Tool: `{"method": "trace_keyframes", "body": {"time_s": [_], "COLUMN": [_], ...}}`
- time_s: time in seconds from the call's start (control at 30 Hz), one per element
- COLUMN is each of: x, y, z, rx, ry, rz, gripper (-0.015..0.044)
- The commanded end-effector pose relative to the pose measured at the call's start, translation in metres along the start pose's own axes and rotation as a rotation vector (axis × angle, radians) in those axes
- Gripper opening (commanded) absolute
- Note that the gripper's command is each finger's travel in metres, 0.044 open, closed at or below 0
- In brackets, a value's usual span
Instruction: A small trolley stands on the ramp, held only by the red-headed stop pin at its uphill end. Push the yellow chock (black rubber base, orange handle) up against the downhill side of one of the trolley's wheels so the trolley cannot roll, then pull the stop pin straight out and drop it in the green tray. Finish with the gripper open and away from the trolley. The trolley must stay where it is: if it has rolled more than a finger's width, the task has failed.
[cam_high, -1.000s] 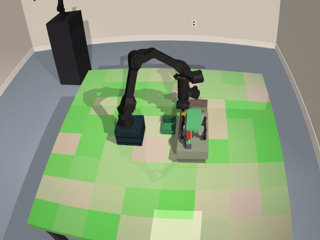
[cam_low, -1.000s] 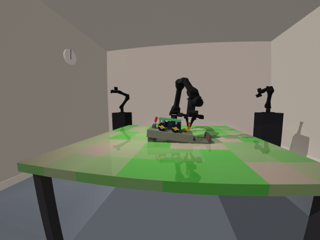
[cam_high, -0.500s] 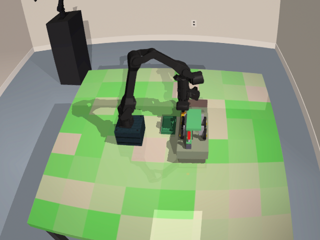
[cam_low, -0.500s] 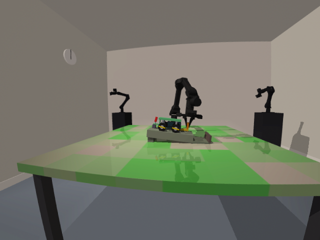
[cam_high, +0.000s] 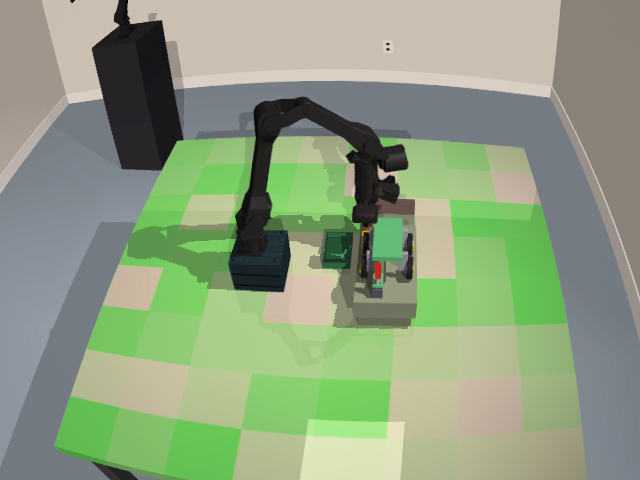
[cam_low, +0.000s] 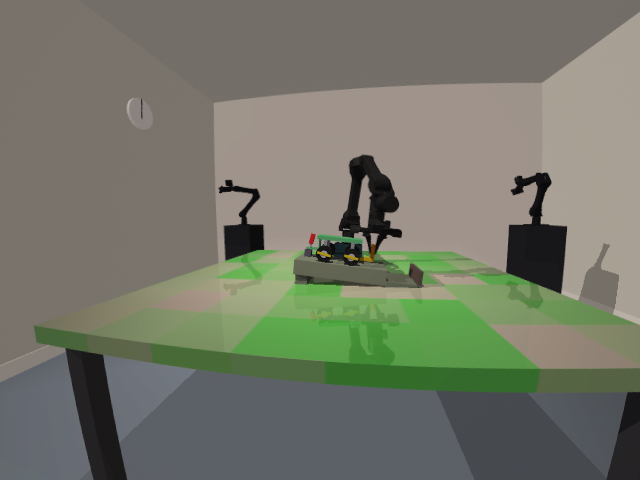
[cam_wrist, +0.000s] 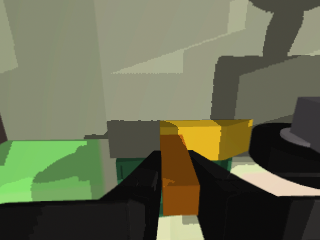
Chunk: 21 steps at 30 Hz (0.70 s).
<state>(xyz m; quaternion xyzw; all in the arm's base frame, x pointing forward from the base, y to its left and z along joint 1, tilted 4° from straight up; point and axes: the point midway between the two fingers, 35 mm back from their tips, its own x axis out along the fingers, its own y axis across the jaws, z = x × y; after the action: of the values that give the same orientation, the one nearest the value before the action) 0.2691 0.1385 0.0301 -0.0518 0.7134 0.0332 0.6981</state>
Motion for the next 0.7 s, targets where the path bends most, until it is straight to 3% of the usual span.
{"method": "trace_keyframes", "body": {"time_s": [0.0, 0.63, 0.67], "x": [-0.0008, -0.0001, -0.0001], "y": [-0.0058, -0.0073, -0.0073], "z": [0.0002, -0.0001, -0.0001], "rx": [0.003, 0.0, 0.0], "ry": [-0.004, 0.0, 0.0], "rz": [-0.005, 0.001, 0.001], "gripper": [0.0, 0.0, 0.0026]}}
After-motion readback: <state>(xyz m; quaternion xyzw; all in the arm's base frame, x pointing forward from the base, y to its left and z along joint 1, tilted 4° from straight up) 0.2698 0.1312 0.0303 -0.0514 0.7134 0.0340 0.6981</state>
